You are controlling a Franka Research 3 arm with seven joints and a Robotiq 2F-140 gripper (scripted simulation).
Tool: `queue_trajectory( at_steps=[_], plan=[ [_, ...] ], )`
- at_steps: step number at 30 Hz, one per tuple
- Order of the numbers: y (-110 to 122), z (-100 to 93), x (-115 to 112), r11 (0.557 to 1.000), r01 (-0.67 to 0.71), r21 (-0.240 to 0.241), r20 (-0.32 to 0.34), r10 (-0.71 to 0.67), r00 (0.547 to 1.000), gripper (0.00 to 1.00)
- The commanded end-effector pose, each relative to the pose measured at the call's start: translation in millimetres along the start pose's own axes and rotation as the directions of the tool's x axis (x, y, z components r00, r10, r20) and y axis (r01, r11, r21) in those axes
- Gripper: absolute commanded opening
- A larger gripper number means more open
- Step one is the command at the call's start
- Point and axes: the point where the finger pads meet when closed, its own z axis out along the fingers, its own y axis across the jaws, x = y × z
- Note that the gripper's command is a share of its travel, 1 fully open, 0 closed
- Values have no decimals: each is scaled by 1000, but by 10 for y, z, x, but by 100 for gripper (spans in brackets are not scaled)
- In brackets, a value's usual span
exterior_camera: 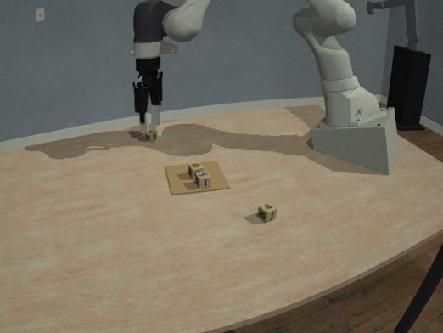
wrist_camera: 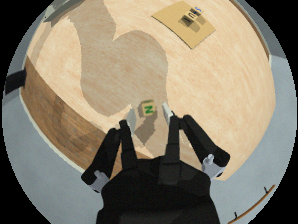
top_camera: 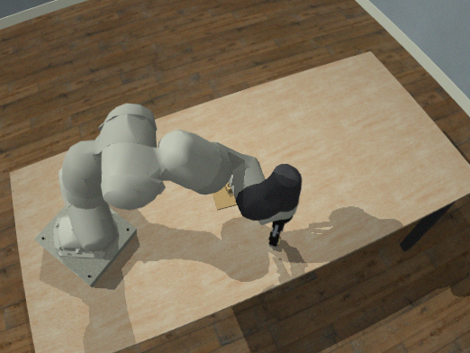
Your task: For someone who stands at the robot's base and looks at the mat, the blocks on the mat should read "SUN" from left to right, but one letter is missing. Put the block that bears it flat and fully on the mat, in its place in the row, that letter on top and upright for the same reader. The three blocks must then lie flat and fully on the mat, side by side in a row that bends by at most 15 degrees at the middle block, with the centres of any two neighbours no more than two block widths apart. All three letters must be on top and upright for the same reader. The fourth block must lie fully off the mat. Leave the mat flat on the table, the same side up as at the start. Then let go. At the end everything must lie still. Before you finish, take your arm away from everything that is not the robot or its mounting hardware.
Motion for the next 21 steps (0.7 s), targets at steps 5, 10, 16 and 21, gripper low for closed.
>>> queue_trajectory(
  at_steps=[5, 10, 16, 21],
  plan=[
    [10, 0, 1, 1000, 2, -2, 1, -2, 1000, 40],
    [10, 8, 1, 1000, 2, -2, 1, -2, 1000, 40],
    [10, 80, 1, 1000, 2, -2, 1, -2, 1000, 40],
    [10, 143, 1, 1000, 2, -2, 1, -2, 1000, 40]
  ],
)
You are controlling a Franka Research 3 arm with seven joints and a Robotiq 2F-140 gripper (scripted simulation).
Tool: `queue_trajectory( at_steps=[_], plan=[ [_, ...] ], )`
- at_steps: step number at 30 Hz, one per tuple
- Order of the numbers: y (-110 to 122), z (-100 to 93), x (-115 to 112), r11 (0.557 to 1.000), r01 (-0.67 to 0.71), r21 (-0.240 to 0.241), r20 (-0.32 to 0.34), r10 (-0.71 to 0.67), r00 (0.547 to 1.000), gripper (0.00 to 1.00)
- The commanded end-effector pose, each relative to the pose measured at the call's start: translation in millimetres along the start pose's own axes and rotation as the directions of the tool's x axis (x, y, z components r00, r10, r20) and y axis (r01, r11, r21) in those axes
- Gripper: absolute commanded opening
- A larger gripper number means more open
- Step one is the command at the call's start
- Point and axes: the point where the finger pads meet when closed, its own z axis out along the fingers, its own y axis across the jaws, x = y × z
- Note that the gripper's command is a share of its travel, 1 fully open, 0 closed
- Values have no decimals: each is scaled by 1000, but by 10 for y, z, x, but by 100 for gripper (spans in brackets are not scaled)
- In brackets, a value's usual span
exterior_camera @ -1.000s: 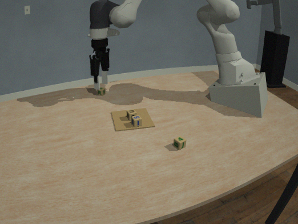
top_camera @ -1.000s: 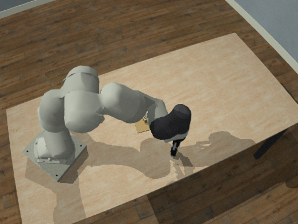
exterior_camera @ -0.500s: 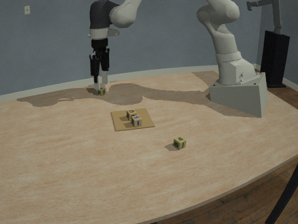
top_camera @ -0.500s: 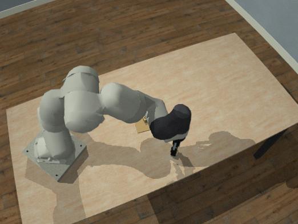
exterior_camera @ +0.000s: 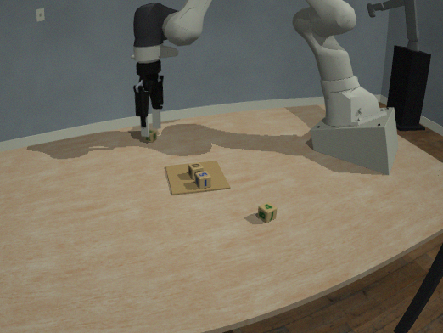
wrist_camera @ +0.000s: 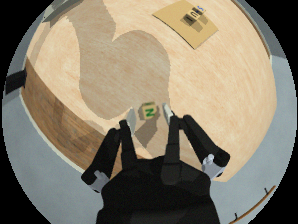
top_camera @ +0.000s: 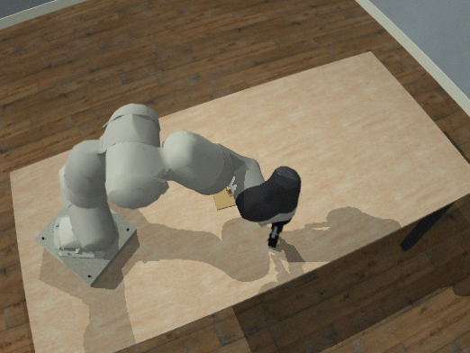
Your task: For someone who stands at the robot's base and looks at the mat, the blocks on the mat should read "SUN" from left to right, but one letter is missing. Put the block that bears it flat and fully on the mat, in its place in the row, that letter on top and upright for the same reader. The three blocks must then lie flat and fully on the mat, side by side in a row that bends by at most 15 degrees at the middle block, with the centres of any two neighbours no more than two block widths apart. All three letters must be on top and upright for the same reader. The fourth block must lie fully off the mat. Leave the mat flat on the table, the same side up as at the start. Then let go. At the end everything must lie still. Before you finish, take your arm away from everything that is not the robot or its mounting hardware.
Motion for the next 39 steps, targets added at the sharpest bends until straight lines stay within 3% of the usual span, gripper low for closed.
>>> queue_trajectory(
  at_steps=[1, 13, 39],
  plan=[
    [21, 46, -24, 1000, 3, -7, 6, -3, 1000, 40],
    [23, 247, -25, 1000, 3, -7, 6, -3, 1000, 40],
    [23, 254, -25, 1000, 3, -7, 6, -3, 1000, 40]
  ],
)
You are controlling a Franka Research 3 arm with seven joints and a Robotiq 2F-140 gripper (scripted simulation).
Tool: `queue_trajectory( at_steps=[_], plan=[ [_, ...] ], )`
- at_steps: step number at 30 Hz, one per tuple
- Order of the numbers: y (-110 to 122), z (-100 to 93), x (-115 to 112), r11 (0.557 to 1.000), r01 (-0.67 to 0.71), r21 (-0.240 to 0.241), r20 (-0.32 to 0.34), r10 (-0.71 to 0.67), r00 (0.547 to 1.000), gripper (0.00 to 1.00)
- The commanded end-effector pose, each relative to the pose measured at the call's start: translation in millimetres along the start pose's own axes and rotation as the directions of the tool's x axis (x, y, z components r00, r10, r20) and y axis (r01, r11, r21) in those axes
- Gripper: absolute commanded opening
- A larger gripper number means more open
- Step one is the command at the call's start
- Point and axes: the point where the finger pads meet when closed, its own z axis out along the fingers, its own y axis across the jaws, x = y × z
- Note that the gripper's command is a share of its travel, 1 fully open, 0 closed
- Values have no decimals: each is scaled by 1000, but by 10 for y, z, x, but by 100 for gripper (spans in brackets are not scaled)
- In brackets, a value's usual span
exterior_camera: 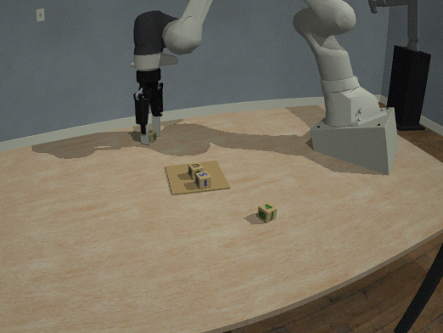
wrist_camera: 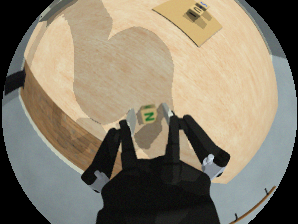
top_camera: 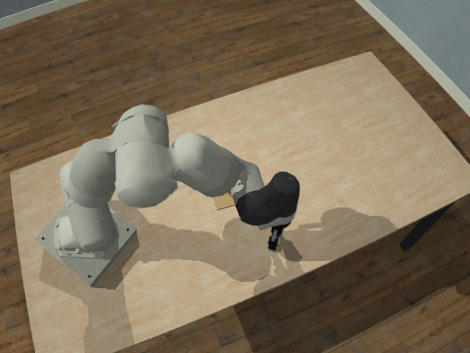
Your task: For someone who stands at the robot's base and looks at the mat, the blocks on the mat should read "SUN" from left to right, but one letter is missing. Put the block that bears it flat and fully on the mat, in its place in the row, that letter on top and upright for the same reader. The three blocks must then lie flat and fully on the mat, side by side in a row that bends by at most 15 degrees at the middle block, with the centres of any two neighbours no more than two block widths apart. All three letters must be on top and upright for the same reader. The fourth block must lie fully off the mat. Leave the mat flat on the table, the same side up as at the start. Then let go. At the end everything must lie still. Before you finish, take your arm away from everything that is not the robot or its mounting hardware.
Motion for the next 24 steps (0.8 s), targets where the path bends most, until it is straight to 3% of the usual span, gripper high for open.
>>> queue_trajectory(
  at_steps=[1, 14, 15, 24],
  plan=[
    [11, 2, -9, 1000, 3, -3, 2, -3, 1000, 40],
    [11, 2, -9, 1000, 3, -3, 2, -3, 1000, 40],
    [11, 2, -9, 1000, 3, -3, 2, -3, 1000, 28],
    [11, 2, -9, 1000, 3, -3, 2, -3, 1000, 28]
  ],
)
